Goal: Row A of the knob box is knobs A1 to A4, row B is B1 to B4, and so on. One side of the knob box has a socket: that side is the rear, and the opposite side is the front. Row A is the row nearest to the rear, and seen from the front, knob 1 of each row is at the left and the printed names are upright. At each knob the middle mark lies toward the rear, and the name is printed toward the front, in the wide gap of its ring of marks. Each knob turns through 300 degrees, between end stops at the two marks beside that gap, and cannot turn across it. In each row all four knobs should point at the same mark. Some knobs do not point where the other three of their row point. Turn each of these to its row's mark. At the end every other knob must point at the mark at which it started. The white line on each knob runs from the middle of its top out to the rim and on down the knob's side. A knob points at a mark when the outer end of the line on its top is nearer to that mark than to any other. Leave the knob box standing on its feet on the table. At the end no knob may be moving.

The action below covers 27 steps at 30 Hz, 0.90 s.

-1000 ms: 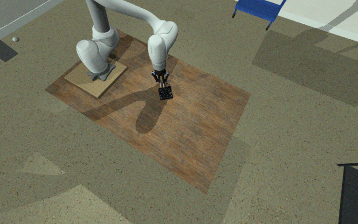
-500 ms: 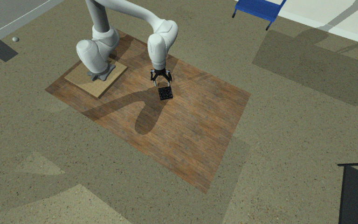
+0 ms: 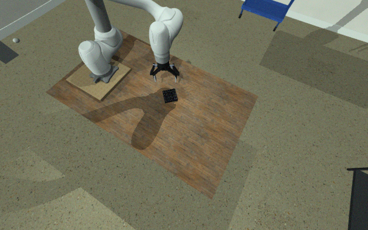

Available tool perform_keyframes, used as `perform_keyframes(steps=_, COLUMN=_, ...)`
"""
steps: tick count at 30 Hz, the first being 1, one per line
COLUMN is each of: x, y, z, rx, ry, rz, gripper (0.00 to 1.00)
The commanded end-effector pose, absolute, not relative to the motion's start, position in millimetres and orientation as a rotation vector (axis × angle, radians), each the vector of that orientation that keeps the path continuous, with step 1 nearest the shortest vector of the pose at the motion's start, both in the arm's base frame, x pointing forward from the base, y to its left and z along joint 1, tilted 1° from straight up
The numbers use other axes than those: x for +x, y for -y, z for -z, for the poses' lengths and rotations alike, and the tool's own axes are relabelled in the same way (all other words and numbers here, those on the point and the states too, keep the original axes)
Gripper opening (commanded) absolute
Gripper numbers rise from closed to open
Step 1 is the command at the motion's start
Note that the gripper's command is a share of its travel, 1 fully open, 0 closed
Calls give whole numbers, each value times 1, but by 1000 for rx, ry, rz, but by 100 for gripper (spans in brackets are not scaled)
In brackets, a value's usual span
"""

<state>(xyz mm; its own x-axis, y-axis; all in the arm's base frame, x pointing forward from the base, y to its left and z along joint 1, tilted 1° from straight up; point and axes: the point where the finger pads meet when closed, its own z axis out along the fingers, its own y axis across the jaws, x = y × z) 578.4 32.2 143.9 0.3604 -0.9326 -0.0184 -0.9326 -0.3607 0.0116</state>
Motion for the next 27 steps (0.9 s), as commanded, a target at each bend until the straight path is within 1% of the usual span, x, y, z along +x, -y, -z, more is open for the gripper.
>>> perform_keyframes(steps=1, x=579, y=-32, z=-153, rx=-2590, ry=-1776, rz=-35, gripper=100)
perform_keyframes(steps=7, x=579, y=-32, z=-166, rx=-2590, ry=-1776, rz=-35, gripper=100)
perform_keyframes(steps=27, x=579, y=-32, z=-166, rx=-2590, ry=-1776, rz=-35, gripper=100)
